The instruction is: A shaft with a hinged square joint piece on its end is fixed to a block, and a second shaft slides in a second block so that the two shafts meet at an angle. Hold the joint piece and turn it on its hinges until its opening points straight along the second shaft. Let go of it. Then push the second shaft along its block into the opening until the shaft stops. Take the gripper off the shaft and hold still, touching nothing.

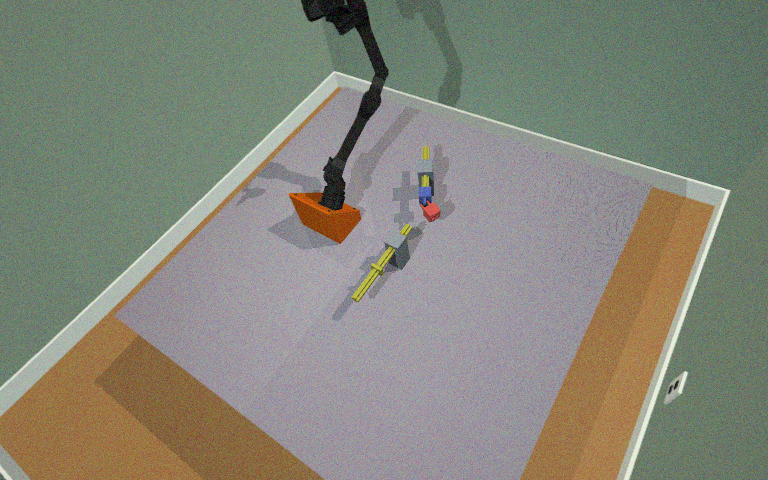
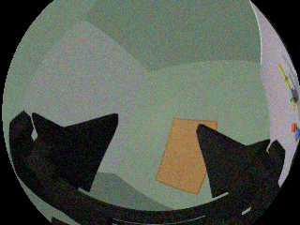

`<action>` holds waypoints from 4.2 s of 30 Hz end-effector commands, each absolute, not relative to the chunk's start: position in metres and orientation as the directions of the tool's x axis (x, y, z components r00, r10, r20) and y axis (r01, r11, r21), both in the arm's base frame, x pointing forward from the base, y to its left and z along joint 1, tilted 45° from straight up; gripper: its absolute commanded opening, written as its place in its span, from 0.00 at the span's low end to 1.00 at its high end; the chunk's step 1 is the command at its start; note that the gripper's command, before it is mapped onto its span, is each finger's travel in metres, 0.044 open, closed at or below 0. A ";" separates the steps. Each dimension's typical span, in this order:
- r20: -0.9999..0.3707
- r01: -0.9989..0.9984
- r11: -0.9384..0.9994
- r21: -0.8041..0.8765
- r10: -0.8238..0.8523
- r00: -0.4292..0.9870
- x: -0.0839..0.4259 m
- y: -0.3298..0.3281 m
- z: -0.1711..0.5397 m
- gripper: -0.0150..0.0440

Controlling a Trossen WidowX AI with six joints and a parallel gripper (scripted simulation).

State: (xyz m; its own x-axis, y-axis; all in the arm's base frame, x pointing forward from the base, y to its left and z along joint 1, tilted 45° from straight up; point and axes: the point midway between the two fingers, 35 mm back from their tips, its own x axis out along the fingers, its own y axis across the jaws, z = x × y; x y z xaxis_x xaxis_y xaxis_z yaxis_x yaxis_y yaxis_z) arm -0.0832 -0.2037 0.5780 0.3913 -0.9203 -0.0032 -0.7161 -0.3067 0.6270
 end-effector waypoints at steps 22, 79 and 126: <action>-0.043 -0.532 -0.393 0.750 -0.832 0.553 -0.063 -0.258 0.544 1.00; -0.458 0.294 -0.459 0.839 -0.300 0.837 0.146 -0.341 0.369 1.00; -0.681 0.552 0.402 0.730 0.491 0.544 0.348 -0.171 0.221 1.00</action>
